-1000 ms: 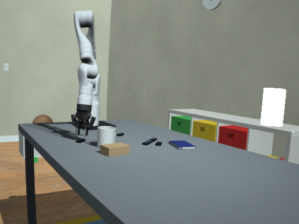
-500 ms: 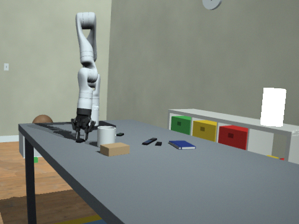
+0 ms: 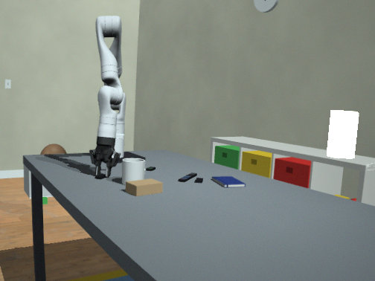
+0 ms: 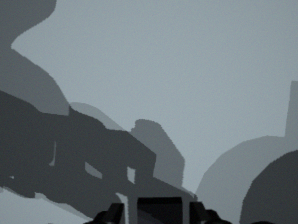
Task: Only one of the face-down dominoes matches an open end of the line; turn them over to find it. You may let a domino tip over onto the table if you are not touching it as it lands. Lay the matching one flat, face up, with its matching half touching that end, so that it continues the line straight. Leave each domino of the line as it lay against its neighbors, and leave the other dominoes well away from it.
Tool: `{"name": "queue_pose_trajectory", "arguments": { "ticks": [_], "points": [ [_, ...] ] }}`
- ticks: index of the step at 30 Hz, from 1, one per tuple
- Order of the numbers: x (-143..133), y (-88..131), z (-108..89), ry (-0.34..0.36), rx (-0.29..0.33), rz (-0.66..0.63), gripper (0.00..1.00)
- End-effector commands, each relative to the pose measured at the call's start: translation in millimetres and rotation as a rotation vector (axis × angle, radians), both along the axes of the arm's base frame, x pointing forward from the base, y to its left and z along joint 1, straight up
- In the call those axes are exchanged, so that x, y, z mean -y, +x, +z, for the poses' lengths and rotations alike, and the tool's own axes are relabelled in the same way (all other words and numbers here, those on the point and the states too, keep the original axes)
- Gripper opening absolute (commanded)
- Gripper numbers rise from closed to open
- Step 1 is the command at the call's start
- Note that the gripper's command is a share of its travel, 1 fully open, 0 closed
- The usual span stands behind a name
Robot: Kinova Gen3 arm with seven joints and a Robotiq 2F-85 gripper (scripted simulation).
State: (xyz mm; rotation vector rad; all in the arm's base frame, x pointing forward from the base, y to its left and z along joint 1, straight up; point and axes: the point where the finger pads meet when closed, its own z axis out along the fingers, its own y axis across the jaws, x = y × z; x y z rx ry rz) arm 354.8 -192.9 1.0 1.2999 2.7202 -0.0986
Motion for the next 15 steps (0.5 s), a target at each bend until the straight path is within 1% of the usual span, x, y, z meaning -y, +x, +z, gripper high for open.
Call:
{"name": "queue_pose_trajectory", "arguments": {
  "ticks": [1,4,5,15],
  "points": [
    [-1.4,0.5,-1.1,0.002,0.002,0.002,0.47],
    [-1.4,0.5,-1.1,0.002,0.002,0.002,0.47],
    [-1.4,0.5,-1.1,0.002,0.002,0.002,0.29],
    [-1.4,0.5,-1.1,0.002,0.002,0.002,0.29]
  ]
}}
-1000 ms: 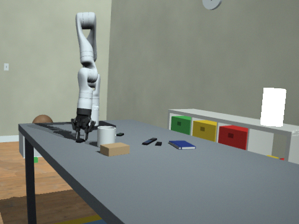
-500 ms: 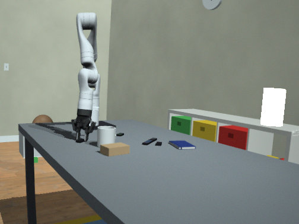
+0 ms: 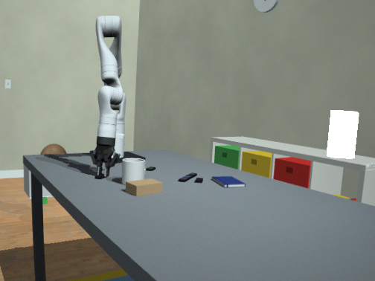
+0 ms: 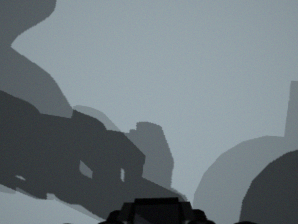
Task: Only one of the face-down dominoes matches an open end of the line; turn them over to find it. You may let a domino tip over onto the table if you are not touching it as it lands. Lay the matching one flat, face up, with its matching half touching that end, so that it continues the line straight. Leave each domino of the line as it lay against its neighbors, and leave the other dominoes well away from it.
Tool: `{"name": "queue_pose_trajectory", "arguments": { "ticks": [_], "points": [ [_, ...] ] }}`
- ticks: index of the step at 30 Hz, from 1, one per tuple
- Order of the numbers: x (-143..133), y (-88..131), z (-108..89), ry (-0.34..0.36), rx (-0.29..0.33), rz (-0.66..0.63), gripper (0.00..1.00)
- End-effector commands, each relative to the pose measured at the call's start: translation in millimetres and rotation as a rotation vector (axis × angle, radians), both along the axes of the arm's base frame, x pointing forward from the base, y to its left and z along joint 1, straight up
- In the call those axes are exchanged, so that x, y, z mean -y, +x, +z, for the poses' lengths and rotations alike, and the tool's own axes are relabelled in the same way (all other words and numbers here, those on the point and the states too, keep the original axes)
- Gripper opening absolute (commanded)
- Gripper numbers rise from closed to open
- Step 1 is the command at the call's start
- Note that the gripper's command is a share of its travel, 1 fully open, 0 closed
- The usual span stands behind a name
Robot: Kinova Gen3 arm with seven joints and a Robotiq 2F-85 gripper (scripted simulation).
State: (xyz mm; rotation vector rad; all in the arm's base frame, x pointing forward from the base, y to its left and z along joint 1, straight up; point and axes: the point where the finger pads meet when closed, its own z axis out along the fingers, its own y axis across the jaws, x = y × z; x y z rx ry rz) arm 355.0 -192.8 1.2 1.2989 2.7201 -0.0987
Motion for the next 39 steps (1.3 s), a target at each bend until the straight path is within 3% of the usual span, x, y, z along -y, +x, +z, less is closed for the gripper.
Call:
{"name": "queue_pose_trajectory", "arguments": {
  "ticks": [1,26,36,39],
  "points": [
    [-1,0,-1.3,0.002,0.002,0.002,0.29],
    [-1,0,-0.6,0.002,0.002,0.002,0.29],
    [0,3,18.3,0.000,0.010,0.002,0.29],
    [0,5,31.8,-0.001,0.012,0.002,0.29]
  ]
}}
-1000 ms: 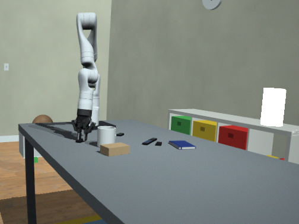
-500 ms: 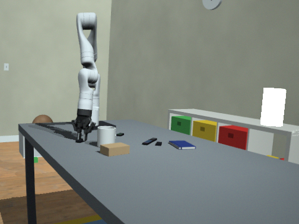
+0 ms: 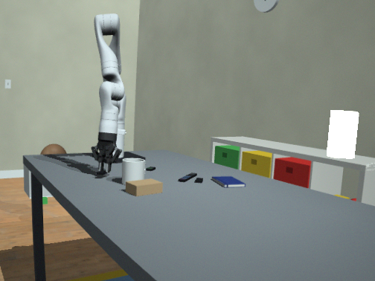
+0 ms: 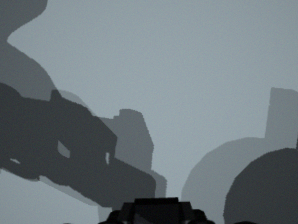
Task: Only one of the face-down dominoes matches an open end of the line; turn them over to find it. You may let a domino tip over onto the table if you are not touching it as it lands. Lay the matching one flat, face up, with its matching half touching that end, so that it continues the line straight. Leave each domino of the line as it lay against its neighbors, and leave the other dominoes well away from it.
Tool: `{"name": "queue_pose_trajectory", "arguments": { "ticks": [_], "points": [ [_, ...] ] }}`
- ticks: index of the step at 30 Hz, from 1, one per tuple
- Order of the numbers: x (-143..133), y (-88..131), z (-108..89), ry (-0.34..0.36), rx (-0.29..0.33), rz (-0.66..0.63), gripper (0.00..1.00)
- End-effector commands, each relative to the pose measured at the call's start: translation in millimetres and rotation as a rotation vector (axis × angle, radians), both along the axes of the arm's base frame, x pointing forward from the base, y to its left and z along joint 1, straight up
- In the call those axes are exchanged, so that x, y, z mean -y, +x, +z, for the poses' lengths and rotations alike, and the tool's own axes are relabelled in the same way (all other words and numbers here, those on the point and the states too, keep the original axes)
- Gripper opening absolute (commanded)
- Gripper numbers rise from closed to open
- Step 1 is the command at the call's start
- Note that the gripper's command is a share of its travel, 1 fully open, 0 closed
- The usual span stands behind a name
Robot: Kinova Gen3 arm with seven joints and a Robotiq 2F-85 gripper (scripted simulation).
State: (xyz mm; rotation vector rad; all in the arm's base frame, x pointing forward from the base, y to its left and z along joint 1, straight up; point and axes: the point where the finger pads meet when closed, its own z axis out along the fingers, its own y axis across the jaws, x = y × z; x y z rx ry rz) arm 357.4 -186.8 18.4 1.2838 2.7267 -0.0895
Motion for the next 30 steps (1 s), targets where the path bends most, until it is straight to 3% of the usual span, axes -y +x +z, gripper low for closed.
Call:
{"name": "queue_pose_trajectory", "arguments": {
  "ticks": [1,12,21,30],
  "points": [
    [6,3,19.8,-0.006,0.010,-0.009,0.29],
    [6,3,79.0,-0.005,0.012,-0.009,0.29],
    [5,1,100.5,-0.002,0.007,-0.009,0.29],
    [4,0,104.8,-0.001,0.006,-0.009,0.29]
  ]
}}
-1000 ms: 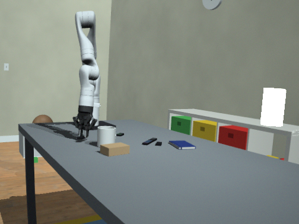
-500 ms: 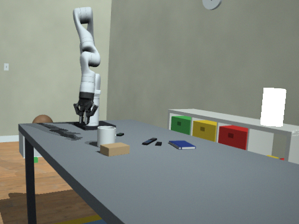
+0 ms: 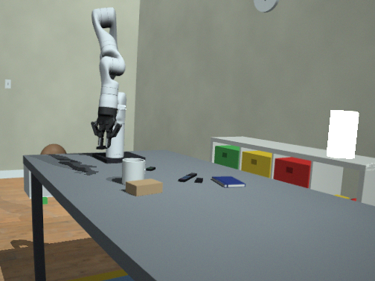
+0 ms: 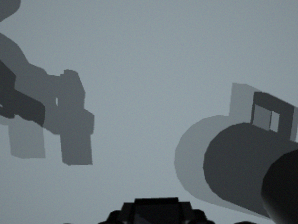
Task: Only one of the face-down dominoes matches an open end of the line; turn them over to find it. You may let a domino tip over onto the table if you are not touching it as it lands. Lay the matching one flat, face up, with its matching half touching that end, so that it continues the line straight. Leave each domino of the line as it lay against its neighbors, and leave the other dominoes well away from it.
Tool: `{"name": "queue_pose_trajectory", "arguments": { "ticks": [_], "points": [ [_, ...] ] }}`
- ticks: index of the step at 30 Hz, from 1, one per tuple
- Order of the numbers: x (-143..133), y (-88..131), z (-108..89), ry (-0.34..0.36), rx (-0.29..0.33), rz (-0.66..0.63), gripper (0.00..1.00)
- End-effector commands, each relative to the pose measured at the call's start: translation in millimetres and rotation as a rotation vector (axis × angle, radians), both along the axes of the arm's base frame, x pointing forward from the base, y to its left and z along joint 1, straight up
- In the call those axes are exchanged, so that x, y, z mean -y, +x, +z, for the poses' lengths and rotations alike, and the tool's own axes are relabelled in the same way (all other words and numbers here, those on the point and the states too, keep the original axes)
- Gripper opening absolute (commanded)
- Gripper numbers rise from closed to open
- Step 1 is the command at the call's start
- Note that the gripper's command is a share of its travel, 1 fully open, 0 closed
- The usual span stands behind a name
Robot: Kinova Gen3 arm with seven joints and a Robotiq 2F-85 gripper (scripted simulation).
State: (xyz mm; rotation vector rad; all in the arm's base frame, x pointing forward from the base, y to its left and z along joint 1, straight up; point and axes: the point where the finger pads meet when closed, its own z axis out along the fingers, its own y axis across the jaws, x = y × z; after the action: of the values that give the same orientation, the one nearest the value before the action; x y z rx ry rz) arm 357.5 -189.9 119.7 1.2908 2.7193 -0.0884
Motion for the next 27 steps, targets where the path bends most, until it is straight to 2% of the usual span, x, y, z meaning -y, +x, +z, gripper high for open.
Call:
{"name": "queue_pose_trajectory", "arguments": {
  "ticks": [1,18,27],
  "points": [
    [1.1,-0.3,3.5,0.000,0.002,-0.003,0.29],
    [1.1,-0.4,3.4,0.004,0.003,-0.007,0.29],
    [1.3,-1.0,3.1,0.040,0.019,-0.045,0.29]
  ]
}}
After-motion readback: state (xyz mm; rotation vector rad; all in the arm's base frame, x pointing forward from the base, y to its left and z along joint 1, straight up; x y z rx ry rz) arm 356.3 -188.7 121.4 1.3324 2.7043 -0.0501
